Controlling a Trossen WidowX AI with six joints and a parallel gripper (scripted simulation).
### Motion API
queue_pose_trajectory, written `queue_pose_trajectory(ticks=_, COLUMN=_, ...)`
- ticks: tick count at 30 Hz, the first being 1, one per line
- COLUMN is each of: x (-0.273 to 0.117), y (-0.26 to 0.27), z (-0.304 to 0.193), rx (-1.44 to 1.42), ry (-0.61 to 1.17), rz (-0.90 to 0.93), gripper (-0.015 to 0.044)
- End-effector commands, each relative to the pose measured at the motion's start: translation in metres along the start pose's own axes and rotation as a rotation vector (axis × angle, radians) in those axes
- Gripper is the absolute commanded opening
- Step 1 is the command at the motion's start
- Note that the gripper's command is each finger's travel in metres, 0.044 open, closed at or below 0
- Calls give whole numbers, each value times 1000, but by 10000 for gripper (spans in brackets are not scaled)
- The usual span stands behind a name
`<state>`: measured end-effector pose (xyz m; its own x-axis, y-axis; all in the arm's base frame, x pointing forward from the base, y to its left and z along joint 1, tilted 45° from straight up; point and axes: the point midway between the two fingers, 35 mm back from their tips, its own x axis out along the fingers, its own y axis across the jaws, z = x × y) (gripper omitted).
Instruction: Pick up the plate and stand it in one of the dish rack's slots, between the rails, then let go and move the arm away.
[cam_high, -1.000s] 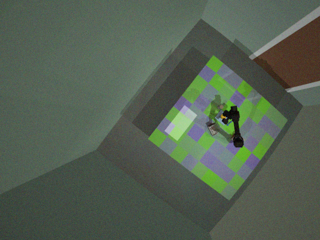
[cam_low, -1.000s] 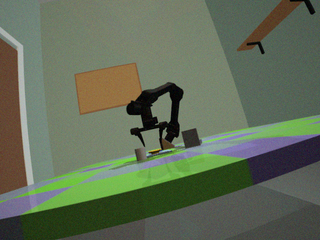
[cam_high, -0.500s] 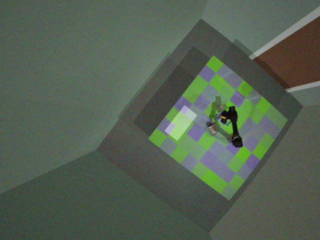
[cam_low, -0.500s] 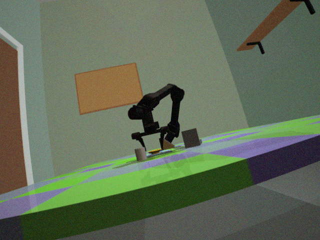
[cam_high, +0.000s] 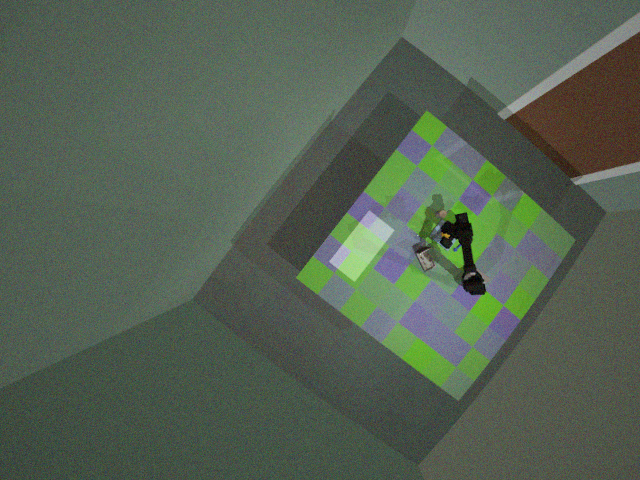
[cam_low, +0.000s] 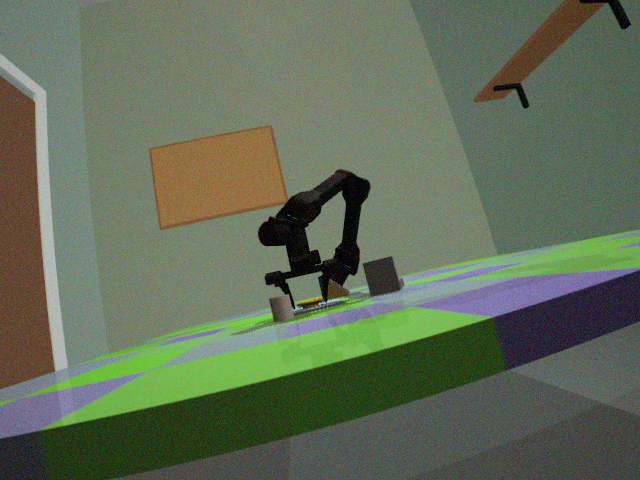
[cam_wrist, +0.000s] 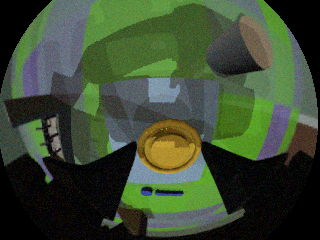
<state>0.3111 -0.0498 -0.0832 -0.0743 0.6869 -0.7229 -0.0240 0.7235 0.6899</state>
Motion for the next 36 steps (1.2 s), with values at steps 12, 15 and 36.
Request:
queue_pose_trajectory(ticks=12, x=1, y=1, z=0, rx=5, ry=-3, rz=6, gripper=305)
queue_pose_trajectory(ticks=15, x=1, y=1, z=0, rx=5, ry=-3, rz=6, gripper=246)
queue_pose_trajectory(ticks=36, x=-86, y=-6, z=11, rx=6, ry=-3, rz=-1, gripper=0)
